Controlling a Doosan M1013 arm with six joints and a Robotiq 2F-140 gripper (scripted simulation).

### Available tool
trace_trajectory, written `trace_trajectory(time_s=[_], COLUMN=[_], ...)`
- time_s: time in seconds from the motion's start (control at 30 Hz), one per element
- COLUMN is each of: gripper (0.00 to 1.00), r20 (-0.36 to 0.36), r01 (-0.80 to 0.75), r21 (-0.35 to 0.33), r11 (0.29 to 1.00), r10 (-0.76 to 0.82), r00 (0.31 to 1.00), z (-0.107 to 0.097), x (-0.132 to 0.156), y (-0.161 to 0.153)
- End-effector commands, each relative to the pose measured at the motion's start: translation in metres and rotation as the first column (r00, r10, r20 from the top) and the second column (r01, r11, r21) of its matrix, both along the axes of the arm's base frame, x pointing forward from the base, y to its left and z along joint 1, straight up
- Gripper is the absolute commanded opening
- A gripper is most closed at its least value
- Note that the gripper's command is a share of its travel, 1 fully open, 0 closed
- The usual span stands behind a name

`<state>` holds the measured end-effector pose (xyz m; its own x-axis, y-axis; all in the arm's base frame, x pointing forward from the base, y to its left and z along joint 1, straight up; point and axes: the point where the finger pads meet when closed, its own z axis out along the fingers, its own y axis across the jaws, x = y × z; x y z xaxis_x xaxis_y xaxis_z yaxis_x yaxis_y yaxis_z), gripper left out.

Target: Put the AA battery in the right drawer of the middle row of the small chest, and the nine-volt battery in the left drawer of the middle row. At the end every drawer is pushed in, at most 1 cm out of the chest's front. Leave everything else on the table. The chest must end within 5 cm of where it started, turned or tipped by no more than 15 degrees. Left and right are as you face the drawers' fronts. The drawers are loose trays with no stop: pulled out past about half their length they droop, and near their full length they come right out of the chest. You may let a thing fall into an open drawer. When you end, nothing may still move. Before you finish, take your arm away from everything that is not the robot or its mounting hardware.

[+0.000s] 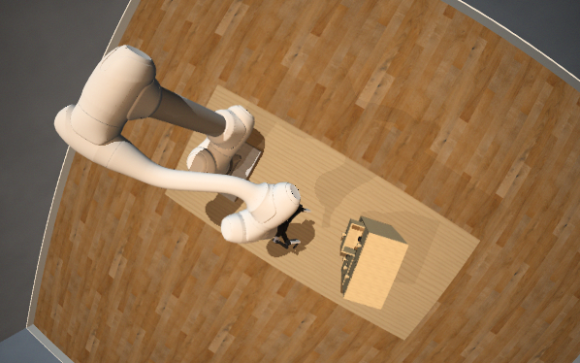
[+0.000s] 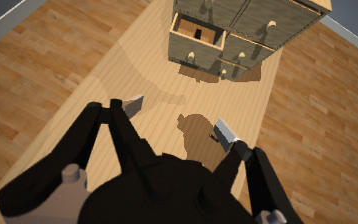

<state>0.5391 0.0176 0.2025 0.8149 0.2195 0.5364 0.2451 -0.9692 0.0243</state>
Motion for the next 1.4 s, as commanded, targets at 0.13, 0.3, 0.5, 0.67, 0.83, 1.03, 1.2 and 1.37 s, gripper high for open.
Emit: trace_trajectory(time_s=[0.13, 0.3, 0.5, 0.67, 0.83, 1.03, 1.2, 1.37], gripper=[1.0, 1.0, 1.0, 1.0, 1.0, 1.0, 1.0, 1.0], r20=[0.163, 0.197, 0.257, 0.305, 0.334, 0.394, 0.448, 0.491], r01=[-0.027, -0.03, -0.035, -0.04, -0.043, -0.051, -0.059, -0.065], r21=[0.059, 0.068, 0.083, 0.095, 0.102, 0.117, 0.13, 0.14], r11=[0.998, 0.997, 0.996, 0.995, 0.994, 0.992, 0.99, 0.988], r10=[0.017, 0.016, 0.013, 0.009, 0.006, 0.001, -0.006, -0.012], r00=[0.987, 0.98, 0.966, 0.952, 0.943, 0.919, 0.894, 0.871], z=[-0.012, -0.015, -0.021, -0.025, -0.027, -0.033, -0.038, -0.042], x=[0.012, 0.015, 0.02, 0.024, 0.026, 0.032, 0.037, 0.041], y=[0.004, 0.005, 0.007, 0.008, 0.008, 0.01, 0.012, 0.012])
